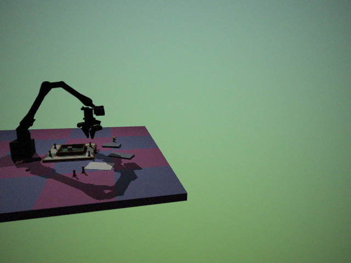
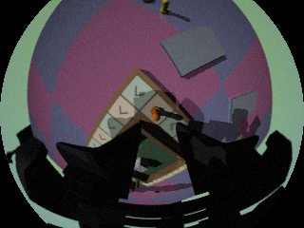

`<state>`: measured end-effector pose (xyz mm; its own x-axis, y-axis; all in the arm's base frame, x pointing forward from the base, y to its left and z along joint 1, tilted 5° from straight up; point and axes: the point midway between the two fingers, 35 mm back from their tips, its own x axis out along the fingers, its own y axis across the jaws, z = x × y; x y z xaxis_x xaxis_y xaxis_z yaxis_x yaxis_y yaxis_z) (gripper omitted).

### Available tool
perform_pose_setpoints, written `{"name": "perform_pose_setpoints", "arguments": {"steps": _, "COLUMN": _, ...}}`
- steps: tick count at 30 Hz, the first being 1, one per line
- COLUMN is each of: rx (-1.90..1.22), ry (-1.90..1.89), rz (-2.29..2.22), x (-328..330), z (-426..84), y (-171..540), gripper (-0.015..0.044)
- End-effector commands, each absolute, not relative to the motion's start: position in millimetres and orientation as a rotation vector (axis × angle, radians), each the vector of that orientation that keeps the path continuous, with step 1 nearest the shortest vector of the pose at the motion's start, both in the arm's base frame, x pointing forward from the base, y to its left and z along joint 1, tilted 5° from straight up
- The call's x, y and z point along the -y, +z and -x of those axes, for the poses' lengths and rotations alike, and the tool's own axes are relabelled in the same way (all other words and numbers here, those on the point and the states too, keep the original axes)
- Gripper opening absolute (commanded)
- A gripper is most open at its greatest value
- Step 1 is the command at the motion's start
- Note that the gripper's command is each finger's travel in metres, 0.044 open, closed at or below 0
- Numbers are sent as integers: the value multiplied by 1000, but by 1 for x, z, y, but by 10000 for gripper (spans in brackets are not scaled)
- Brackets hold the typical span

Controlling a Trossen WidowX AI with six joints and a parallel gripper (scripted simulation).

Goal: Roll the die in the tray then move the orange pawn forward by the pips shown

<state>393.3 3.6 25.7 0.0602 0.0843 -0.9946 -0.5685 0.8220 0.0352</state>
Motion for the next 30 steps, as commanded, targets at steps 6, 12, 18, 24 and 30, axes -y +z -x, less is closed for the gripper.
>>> {"name": "perform_pose_setpoints", "arguments": {"steps": 6, "rx": -1448, "ry": 523, "rz": 422, "x": -4, "z": -392, "y": 12, "gripper": 200}}
{"name": "perform_pose_setpoints", "arguments": {"steps": 12, "rx": -1448, "ry": 523, "rz": 422, "x": -5, "z": -393, "y": 2, "gripper": 200}}
{"name": "perform_pose_setpoints", "arguments": {"steps": 18, "rx": -1448, "ry": 523, "rz": 422, "x": -6, "z": -393, "y": -7, "gripper": 200}}
{"name": "perform_pose_setpoints", "arguments": {"steps": 24, "rx": -1448, "ry": 523, "rz": 422, "x": -7, "z": -393, "y": -17, "gripper": 200}}
{"name": "perform_pose_setpoints", "arguments": {"steps": 30, "rx": -1448, "ry": 523, "rz": 422, "x": -8, "z": -393, "y": -24, "gripper": 200}}
